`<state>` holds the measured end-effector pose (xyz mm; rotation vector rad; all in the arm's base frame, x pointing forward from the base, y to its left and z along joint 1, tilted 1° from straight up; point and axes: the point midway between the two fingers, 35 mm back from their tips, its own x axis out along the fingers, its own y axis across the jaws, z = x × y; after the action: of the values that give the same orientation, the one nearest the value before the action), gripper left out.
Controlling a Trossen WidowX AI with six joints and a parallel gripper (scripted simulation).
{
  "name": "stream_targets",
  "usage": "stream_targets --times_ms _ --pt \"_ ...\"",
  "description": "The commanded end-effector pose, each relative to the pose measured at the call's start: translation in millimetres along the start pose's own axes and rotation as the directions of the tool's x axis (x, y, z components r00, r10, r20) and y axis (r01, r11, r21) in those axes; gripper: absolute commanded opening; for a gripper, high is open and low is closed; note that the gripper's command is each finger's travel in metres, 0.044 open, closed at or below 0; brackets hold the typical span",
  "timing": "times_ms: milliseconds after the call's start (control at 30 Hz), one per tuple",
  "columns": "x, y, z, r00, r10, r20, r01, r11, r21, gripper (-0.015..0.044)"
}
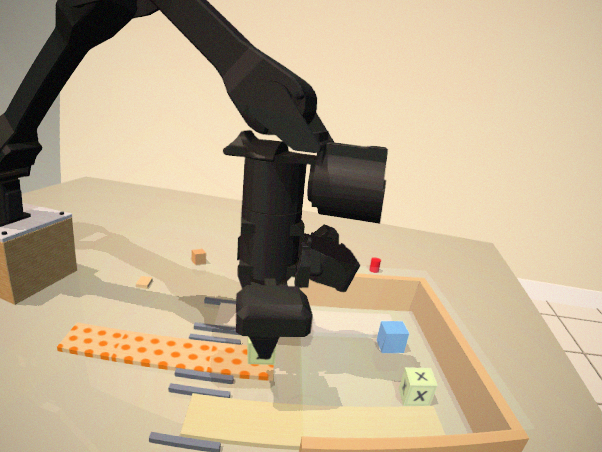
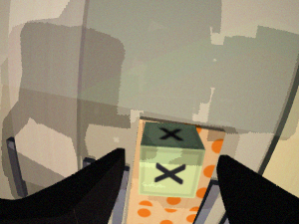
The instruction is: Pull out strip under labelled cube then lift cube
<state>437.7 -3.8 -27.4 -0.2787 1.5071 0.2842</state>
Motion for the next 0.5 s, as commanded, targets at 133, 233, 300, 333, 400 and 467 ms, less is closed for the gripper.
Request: stream_targets --times_ms 133,233,300,333,400,467 --pt "14.9 1.4 -3.0 1.0 0.005 -0.012 -0.005 1.0 0.004 0.025" --pt "14.9 1.4 -3.0 1.0 0.005 -0.012 -0.005 1.0 0.004 0.025" --pt "14.9 1.4 -3.0 1.0 0.005 -0.012 -0.005 1.0 0.004 0.025" --pt "14.9 1.4 -3.0 1.0 0.005 -0.012 -0.005 1.0 0.004 0.025" --pt "14.9 1.4 -3.0 1.0 0.005 -0.012 -0.005 1.0 0.004 0.025" --pt "12.1 1.0 -2.5 1.0 0.003 -0.008 -0.003 1.0 0.0 0.0198"
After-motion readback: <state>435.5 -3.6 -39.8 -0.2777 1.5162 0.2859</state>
